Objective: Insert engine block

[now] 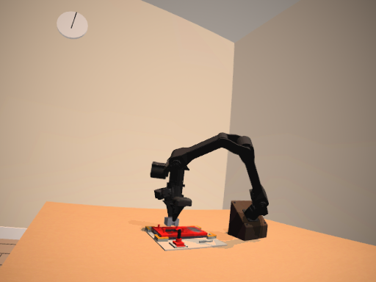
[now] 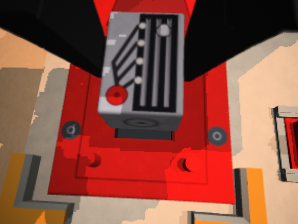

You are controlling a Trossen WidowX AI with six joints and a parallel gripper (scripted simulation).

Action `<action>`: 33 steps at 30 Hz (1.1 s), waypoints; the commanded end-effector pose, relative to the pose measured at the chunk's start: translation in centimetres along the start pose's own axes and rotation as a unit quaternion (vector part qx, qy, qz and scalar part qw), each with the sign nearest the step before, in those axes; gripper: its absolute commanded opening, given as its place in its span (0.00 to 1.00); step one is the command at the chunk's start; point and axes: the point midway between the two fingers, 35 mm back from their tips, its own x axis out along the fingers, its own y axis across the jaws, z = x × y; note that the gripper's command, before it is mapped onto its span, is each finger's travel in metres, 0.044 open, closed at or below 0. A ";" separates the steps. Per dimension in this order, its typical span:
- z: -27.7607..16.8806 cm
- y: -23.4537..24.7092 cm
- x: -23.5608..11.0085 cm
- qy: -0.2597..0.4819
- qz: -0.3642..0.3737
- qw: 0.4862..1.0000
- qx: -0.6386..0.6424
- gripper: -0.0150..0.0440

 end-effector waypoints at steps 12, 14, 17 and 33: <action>-0.1 -0.2 0.5 0.003 -0.001 1.000 -0.003 0.52; -0.1 -0.2 0.5 0.003 -0.001 1.000 -0.002 0.52; -0.1 -0.2 0.6 0.003 -0.001 1.000 -0.002 0.52; -0.1 -0.2 1.0 0.003 -0.001 1.000 -0.003 0.52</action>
